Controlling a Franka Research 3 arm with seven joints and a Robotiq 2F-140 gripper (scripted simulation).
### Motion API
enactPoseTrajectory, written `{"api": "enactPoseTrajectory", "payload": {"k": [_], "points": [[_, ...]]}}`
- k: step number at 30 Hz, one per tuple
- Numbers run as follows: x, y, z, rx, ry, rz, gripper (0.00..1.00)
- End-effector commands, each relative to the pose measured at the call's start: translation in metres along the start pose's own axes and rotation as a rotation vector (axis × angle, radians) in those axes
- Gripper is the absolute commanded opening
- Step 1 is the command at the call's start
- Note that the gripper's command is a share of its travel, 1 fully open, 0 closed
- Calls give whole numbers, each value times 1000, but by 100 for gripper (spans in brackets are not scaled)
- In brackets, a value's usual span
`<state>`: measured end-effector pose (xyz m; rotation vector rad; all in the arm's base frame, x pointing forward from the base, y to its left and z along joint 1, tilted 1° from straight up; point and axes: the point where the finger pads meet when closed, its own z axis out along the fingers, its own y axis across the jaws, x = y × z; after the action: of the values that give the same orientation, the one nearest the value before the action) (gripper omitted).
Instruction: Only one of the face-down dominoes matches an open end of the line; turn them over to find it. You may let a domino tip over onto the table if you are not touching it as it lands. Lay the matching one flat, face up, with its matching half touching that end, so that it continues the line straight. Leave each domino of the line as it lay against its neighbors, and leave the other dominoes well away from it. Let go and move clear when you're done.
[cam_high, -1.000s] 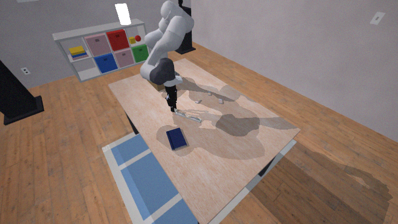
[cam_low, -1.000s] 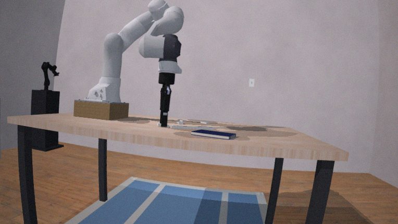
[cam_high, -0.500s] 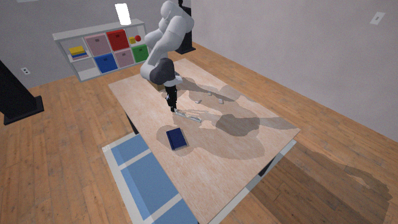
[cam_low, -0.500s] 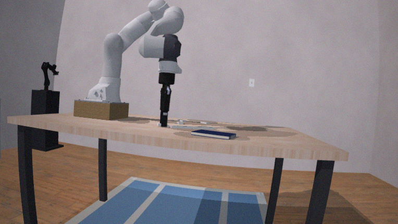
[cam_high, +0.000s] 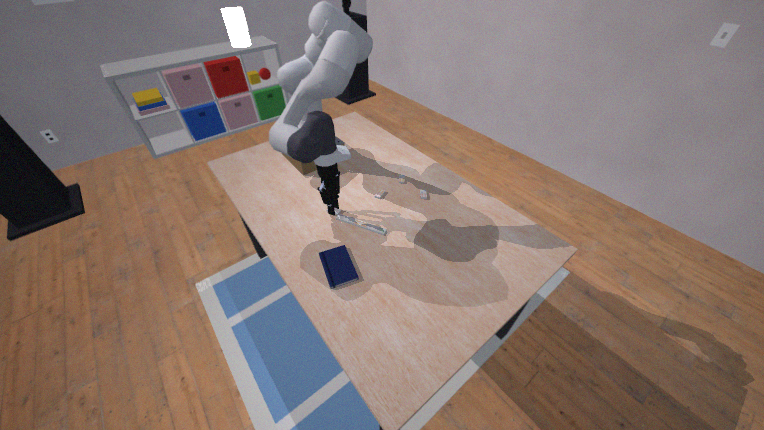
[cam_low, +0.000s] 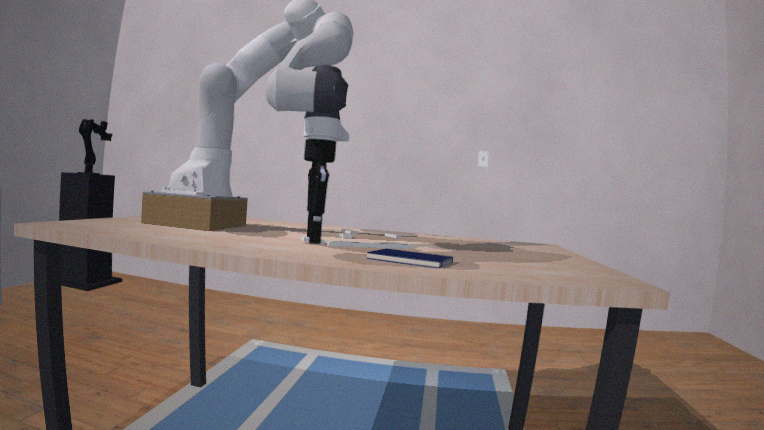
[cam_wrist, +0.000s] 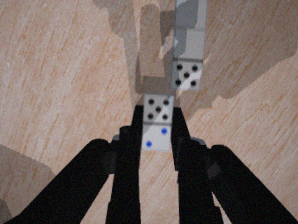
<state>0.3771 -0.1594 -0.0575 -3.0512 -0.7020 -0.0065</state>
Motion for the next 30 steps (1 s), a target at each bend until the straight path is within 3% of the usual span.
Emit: {"api": "enactPoseTrajectory", "payload": {"k": [1,30], "points": [[0,0,2,0,-2,5,22],[3,12,2,0,-2,5,22]]}}
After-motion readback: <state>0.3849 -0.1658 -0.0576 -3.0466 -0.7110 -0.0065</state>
